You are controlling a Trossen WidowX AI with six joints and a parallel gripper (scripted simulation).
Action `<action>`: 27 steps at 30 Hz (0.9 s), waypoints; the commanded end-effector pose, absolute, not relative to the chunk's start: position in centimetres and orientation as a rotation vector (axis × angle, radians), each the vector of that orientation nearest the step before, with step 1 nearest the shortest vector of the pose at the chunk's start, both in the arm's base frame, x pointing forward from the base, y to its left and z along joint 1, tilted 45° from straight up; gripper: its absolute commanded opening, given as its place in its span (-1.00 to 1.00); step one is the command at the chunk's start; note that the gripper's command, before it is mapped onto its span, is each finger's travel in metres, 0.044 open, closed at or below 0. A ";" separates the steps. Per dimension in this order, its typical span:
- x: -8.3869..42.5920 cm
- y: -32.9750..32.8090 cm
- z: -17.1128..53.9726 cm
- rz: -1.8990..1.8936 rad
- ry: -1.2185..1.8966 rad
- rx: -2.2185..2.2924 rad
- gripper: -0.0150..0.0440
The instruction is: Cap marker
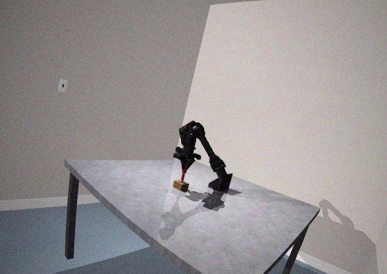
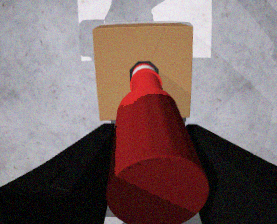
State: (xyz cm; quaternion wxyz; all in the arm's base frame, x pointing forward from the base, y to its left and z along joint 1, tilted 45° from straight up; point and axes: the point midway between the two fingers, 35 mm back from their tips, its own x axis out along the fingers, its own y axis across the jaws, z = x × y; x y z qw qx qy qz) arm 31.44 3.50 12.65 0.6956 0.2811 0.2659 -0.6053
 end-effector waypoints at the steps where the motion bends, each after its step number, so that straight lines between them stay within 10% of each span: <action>1: 31.5 3.1 12.4 -1.347 0.592 0.623 -0.49; 27: 31.9 0.5 9.8 -1.353 0.590 0.625 -0.40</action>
